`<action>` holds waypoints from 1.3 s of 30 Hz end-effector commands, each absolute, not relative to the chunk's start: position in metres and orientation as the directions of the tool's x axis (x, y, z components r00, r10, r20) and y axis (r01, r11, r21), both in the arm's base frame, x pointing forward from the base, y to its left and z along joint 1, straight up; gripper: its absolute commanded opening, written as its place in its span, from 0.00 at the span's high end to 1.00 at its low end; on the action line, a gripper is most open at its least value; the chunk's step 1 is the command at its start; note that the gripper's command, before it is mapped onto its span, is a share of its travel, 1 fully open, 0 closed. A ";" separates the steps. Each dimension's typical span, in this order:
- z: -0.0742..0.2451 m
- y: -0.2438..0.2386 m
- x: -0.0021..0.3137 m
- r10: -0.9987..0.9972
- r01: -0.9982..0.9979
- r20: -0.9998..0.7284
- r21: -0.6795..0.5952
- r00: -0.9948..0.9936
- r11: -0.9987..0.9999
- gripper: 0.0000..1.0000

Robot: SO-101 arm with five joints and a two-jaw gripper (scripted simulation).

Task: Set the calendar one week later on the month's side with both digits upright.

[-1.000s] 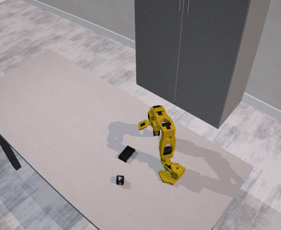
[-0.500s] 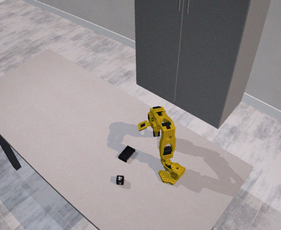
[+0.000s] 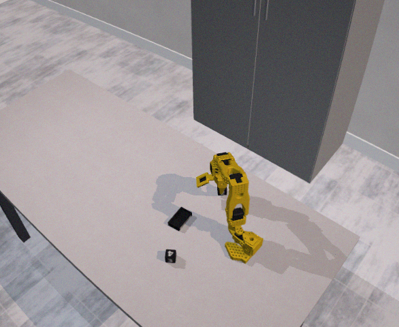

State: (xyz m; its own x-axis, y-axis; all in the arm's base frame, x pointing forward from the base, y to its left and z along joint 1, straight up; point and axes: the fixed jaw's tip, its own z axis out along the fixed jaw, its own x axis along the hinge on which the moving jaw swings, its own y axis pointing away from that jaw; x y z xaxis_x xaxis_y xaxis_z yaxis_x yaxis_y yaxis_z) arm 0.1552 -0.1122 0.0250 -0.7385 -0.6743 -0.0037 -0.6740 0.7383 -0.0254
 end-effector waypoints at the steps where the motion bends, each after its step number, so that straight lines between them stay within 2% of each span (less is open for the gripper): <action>1: 0.028 -0.113 0.158 -0.685 -0.684 -0.009 -0.048 -0.728 0.728 1.00; 19: 0.022 -0.113 0.158 -0.685 -0.684 -0.009 -0.048 -0.728 0.728 1.00; 29: 0.022 -0.113 0.158 -0.685 -0.684 -0.009 -0.048 -0.728 0.728 0.84; 39: 0.022 -0.113 0.158 -0.685 -0.684 -0.009 -0.048 -0.728 0.728 0.82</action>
State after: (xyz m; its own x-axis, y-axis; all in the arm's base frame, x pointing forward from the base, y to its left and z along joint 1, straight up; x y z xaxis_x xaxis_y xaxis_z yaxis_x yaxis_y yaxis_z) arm 0.1555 -0.1124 0.0190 -0.7385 -0.6743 -0.0039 -0.6740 0.7383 -0.0261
